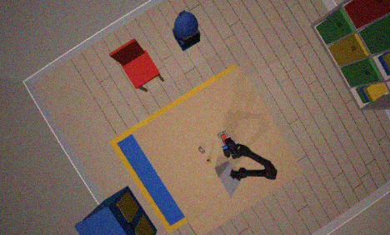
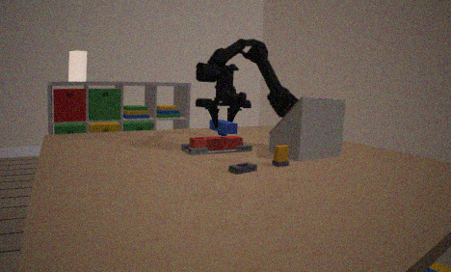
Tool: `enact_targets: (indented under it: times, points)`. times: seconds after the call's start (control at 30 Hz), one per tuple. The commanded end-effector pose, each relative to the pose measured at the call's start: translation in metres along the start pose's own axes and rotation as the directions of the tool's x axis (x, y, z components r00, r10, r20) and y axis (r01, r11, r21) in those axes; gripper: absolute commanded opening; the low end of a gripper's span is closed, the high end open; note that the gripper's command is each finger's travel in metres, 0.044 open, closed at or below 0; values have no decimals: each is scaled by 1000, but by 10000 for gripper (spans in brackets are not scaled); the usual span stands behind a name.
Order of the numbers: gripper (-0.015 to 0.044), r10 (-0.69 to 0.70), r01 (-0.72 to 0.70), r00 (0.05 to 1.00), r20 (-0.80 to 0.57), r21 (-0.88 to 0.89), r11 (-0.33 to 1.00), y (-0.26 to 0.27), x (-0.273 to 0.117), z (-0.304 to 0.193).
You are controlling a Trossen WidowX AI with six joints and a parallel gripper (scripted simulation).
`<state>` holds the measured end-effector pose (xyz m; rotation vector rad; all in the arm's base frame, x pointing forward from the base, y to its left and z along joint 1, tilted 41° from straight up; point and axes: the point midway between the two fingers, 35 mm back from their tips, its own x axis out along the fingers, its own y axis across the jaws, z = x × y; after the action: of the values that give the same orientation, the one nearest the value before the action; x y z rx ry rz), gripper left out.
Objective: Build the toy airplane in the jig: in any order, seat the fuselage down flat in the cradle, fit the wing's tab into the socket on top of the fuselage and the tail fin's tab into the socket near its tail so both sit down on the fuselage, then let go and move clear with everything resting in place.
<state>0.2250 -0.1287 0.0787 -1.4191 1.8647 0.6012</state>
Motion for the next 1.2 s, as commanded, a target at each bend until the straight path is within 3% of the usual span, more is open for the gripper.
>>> enact_targets:
  times: [0.0,0.33,0.5,0.67,1.17]
  points:
    - [195,5,-5,1000,-7,-9,1000,2,9,0]
    - [195,5,-5,1000,-8,-9,1000,2,13,-1]
    - [162,3,-3,1000,-2,-1,1000,1,11,0]
    - [31,3,-3,1000,-2,-1,1000,1,11,0]
    - [425,3,-3,1000,-2,-1,1000,1,11,0]
